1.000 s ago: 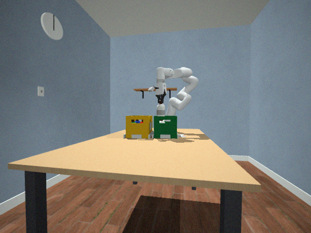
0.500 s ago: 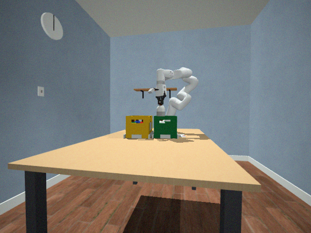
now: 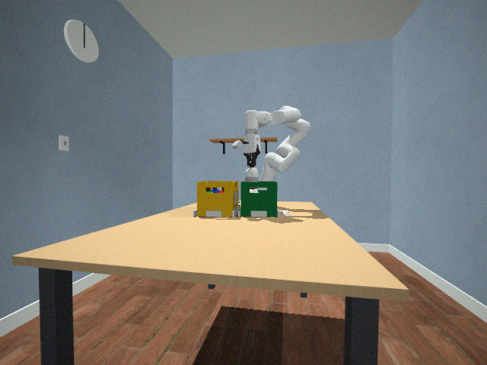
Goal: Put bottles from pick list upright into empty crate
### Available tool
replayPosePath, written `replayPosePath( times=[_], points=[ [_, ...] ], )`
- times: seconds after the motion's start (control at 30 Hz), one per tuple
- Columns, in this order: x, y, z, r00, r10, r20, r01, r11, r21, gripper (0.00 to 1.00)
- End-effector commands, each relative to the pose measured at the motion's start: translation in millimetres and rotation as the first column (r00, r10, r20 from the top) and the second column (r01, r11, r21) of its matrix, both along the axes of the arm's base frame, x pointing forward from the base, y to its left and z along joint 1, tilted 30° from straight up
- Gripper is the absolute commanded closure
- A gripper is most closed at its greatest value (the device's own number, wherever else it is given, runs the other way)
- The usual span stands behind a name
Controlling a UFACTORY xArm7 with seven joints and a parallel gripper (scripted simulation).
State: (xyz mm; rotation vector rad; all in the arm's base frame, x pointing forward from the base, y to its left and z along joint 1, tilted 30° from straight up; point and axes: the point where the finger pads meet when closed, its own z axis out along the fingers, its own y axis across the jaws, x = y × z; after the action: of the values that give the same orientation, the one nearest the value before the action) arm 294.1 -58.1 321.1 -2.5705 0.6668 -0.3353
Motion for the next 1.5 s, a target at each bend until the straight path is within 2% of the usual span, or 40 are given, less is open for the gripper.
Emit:
replayPosePath(
  times=[0.0, 1.47],
  points=[
    [1.9, 0.8, -2.3, 1.0, -0.001, 0.004, 0.001, 1.0, -0.001, 1.0],
    [14.9, 14.9, -35.1, 1.0, -0.001, 0.004, 0.001, 1.0, -0.001, 1.0]
  ],
)
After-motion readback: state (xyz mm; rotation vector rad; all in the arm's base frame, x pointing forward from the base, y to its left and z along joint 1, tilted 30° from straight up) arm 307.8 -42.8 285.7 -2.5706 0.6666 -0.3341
